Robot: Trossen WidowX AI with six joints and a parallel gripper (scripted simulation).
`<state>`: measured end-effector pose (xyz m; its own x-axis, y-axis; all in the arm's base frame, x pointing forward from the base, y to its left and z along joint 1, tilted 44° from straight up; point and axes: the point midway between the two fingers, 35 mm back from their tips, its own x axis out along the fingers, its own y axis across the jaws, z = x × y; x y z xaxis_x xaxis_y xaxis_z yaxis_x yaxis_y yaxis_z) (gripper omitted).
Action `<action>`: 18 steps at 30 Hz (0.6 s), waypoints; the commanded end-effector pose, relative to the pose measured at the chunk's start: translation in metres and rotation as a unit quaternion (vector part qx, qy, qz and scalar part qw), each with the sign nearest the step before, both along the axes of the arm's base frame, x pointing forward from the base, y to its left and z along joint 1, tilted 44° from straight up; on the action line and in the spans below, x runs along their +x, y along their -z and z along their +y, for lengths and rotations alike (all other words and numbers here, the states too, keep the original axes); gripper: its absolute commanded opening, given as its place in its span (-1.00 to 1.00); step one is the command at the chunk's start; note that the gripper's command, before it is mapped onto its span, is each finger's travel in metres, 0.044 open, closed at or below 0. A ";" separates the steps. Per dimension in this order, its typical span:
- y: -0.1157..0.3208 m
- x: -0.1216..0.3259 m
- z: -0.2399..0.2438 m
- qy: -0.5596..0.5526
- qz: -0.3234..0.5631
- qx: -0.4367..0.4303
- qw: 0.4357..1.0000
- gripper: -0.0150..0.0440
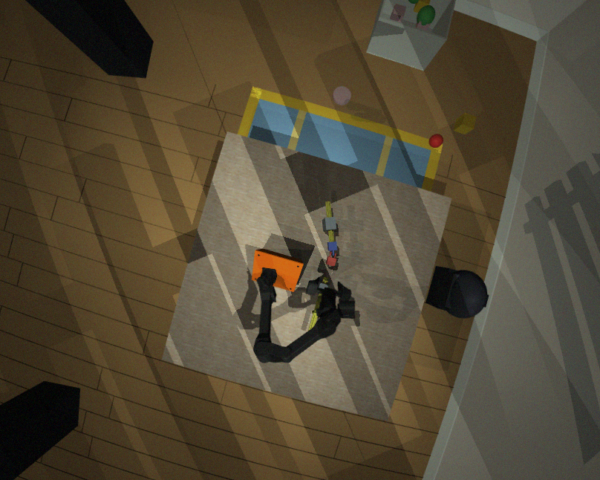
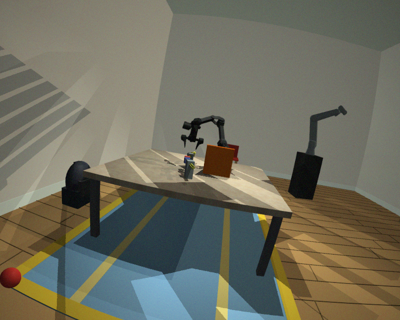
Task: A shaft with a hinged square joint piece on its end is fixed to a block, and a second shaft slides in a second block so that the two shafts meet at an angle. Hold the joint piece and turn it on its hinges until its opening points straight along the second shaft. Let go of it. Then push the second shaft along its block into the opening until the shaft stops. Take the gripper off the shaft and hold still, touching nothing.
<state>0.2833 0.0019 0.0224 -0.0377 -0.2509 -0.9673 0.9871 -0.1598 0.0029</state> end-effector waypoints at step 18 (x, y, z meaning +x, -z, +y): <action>-0.030 0.002 -0.038 -0.138 0.032 -0.043 0.989 1.00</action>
<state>0.2843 -0.0270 0.0429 -0.0249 -0.3147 -0.9489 0.9982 0.0436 -0.0407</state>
